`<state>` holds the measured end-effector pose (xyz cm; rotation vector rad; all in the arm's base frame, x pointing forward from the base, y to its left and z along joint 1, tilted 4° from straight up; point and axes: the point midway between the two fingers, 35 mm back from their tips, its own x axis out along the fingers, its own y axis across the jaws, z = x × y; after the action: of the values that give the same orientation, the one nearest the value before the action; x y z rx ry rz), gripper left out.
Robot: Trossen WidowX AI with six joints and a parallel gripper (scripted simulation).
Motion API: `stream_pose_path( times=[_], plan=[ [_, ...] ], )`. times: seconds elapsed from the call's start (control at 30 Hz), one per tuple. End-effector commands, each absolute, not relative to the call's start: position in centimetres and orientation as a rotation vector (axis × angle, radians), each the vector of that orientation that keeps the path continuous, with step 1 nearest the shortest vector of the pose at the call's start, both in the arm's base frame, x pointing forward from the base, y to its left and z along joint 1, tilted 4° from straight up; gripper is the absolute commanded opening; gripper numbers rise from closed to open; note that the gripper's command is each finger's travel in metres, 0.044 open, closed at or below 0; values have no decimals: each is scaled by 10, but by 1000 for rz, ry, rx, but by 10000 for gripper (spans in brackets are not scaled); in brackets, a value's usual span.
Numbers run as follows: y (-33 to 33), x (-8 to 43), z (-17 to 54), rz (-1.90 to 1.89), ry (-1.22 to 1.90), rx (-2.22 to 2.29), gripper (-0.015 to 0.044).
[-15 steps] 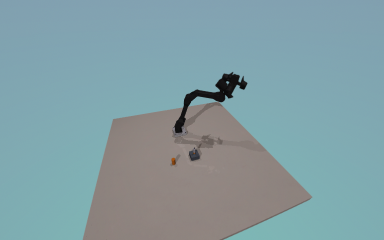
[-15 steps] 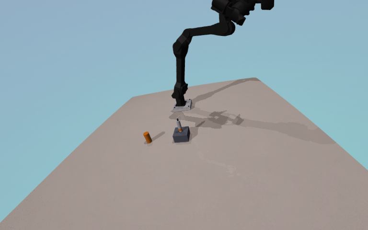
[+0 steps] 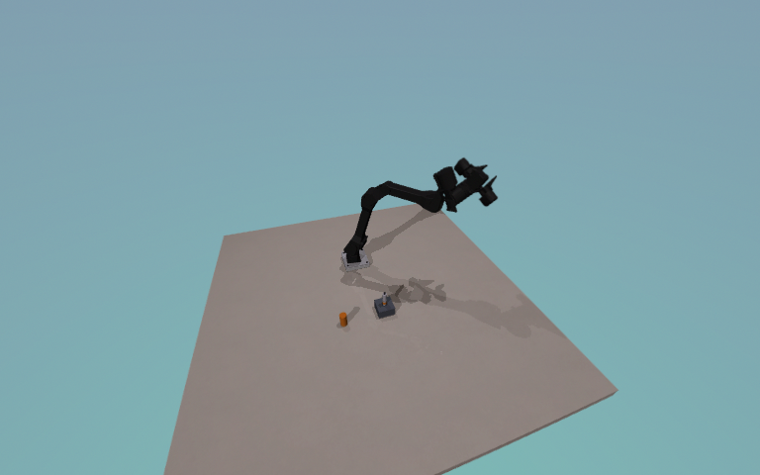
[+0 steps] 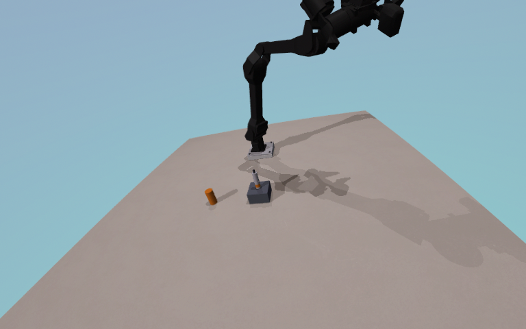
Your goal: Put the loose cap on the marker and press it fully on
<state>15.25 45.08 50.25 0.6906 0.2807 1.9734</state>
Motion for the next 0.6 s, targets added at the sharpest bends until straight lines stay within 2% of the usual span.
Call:
stream_pose_path(
  times=[0.0, 0.23, 0.57],
  plan=[
    [446, 204, 483, 1794, 384, 736, 236],
    [409, 304, 439, 1412, 521, 834, 236],
    [331, 403, 367, 907, 712, 940, 236]
  ],
)
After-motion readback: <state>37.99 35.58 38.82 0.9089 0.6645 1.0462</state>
